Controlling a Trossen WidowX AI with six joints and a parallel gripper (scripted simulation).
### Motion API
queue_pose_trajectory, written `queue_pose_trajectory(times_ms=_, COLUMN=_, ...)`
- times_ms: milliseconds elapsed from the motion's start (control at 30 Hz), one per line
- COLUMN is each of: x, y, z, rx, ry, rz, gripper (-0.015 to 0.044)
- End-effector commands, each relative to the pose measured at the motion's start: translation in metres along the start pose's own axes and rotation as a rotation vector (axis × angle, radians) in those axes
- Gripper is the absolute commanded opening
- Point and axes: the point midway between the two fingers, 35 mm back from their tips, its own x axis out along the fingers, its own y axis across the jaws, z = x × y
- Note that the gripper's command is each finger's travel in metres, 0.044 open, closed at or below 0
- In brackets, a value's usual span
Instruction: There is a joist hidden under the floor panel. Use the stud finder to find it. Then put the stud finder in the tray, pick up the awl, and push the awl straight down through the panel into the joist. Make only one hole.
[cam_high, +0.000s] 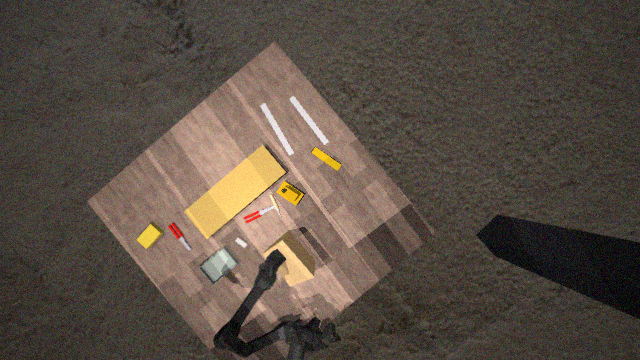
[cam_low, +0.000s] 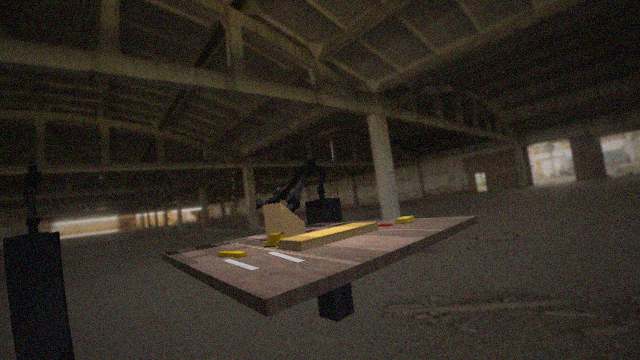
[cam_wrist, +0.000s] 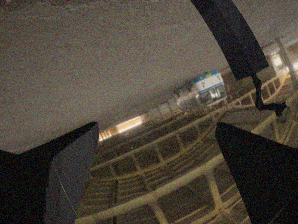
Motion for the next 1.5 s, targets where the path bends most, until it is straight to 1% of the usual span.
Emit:
queue_pose_trajectory(times_ms=0, x=0.000, y=0.001, z=0.000, rx=-0.001, ry=0.000, rz=0.002, gripper=0.0426)
queue_pose_trajectory(times_ms=33, x=0.000, y=0.004, z=0.001, rx=-0.005, ry=-0.002, rz=0.009, gripper=0.0440)
queue_pose_trajectory(times_ms=233, x=-0.002, y=0.054, z=0.013, rx=-0.083, ry=-0.039, rz=0.113, gripper=0.0440)
queue_pose_trajectory(times_ms=367, x=-0.011, y=0.106, z=0.013, rx=-0.157, ry=-0.063, rz=0.217, gripper=0.0440)
queue_pose_trajectory(times_ms=500, x=-0.029, y=0.163, z=0.016, rx=-0.235, ry=-0.105, rz=0.336, gripper=0.0440)
queue_pose_trajectory(times_ms=667, x=-0.063, y=0.232, z=0.023, rx=-0.331, ry=-0.183, rz=0.485, gripper=0.0440)
queue_pose_trajectory(times_ms=867, x=-0.120, y=0.307, z=0.036, rx=-0.443, ry=-0.312, rz=0.652, gripper=0.0440)
queue_pose_trajectory(times_ms=1100, x=-0.203, y=0.376, z=0.053, rx=-0.565, ry=-0.506, rz=0.818, gripper=0.0440)
queue_pose_trajectory(times_ms=1300, x=-0.286, y=0.418, z=0.070, rx=-0.663, ry=-0.716, rz=0.928, gripper=0.0440)
queue_pose_trajectory(times_ms=1467, x=-0.352, y=0.437, z=0.084, rx=-0.731, ry=-0.906, rz=0.982, gripper=0.0440)
